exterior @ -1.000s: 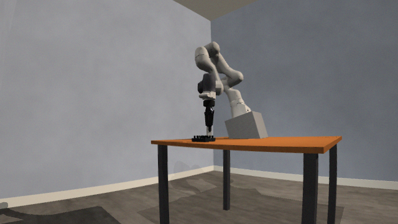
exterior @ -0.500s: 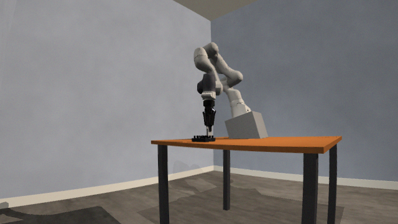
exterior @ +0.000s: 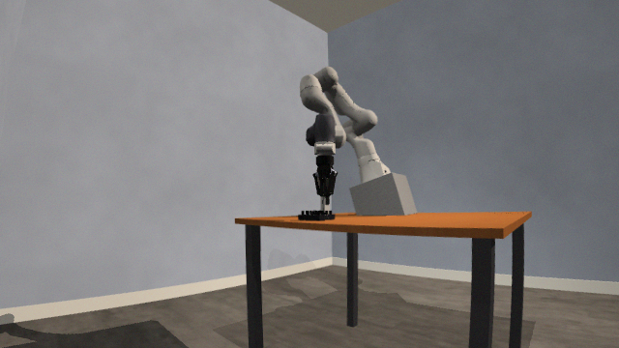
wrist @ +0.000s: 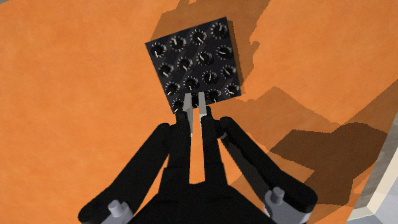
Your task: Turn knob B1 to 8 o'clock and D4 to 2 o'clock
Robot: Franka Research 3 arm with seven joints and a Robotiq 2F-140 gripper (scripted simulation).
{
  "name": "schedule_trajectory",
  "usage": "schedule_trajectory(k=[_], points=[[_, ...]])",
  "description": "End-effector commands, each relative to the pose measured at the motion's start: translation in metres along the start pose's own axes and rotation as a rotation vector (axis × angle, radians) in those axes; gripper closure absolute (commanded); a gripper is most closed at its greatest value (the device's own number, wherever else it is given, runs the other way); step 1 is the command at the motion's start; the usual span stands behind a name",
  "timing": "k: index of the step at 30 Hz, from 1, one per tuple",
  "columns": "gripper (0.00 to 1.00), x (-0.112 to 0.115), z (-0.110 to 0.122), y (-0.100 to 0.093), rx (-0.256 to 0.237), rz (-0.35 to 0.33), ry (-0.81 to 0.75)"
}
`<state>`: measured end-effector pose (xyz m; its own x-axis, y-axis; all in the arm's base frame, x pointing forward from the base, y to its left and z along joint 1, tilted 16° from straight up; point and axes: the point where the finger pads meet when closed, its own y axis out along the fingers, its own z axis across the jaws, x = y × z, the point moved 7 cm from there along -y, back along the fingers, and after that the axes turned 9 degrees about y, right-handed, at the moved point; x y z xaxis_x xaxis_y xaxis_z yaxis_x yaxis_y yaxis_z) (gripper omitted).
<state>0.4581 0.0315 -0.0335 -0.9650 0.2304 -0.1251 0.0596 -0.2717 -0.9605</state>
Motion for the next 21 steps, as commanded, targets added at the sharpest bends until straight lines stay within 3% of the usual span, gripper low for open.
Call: schedule_trajectory(k=[1, 21], points=[[0.95, -0.0017, -0.0004, 0.0002, 0.0, -0.012, -0.117], [0.95, -0.0017, -0.0004, 0.0002, 0.0, -0.012, -0.152]])
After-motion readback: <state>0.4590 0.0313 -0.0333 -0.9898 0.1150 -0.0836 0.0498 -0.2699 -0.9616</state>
